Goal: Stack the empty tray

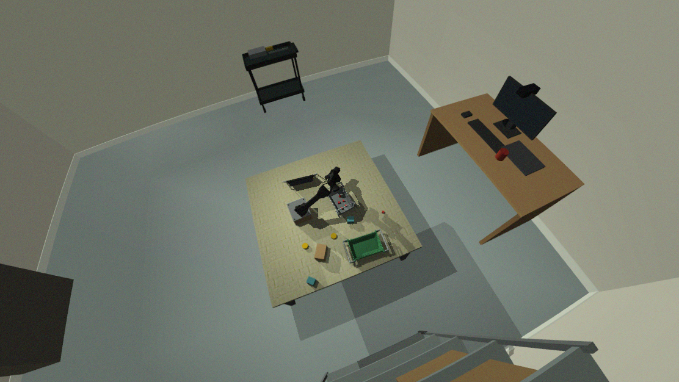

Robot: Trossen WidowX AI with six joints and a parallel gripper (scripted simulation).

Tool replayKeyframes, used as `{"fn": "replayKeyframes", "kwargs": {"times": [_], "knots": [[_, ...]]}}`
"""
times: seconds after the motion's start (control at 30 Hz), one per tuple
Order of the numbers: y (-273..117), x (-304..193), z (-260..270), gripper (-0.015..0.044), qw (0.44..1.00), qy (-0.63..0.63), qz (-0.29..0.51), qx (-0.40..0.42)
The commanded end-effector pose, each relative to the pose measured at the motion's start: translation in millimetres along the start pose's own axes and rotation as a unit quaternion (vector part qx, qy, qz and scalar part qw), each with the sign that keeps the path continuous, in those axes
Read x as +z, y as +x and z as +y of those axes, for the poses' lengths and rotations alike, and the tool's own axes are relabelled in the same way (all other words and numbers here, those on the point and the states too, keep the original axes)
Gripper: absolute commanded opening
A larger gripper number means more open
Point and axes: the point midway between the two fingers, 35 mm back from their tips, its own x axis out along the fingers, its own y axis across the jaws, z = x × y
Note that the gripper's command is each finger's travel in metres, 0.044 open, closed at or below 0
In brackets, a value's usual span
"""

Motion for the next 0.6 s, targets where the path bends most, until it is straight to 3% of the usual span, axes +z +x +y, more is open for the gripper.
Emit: {"fn": "replayKeyframes", "kwargs": {"times": [0.0,0.33,0.57], "knots": [[-12,2,-11,0.0083,1.0,0.004,-0.005,-0.004],[-19,2,-38,0.0083,1.0,0.004,-0.005,-0.004],[-2,2,-66,0.0083,1.0,0.004,-0.004,-0.006]]}}
